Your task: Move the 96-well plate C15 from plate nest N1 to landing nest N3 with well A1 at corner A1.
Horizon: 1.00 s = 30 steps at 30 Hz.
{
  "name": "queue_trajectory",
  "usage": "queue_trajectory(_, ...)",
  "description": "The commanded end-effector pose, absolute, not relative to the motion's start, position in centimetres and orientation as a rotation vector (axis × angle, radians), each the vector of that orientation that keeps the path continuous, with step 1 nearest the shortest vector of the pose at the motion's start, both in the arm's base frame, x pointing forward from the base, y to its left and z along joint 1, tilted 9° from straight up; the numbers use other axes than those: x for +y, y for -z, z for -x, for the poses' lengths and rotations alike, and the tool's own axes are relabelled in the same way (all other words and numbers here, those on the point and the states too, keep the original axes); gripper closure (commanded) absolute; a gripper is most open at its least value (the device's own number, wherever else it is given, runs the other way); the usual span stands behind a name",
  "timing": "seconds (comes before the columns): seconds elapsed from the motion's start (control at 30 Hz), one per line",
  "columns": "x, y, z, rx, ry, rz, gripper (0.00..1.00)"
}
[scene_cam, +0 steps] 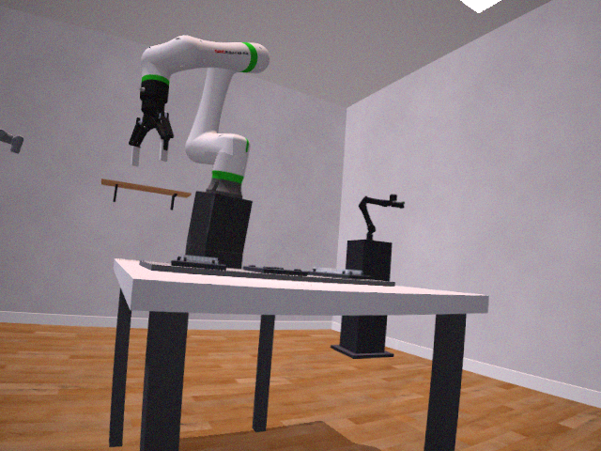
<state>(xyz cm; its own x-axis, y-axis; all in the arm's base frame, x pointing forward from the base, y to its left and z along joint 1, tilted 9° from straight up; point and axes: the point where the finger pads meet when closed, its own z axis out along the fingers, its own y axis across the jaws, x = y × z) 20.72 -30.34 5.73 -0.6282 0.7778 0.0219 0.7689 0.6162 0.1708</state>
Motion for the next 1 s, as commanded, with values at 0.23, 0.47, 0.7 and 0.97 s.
queue_trajectory(0.23, -30.4, -5.6, -21.1, 2.798, -0.249, -1.274, 0.0)
queue_trajectory(0.47, -30.7, -4.8, -23.8, 2.931, -0.22, -0.868, 0.0)
queue_trajectory(0.7, -30.7, -4.1, -26.0, 2.997, -0.195, -0.537, 0.0)
queue_trajectory(0.97, -30.5, -2.8, -29.9, 3.028, -0.149, 0.042, 0.0)
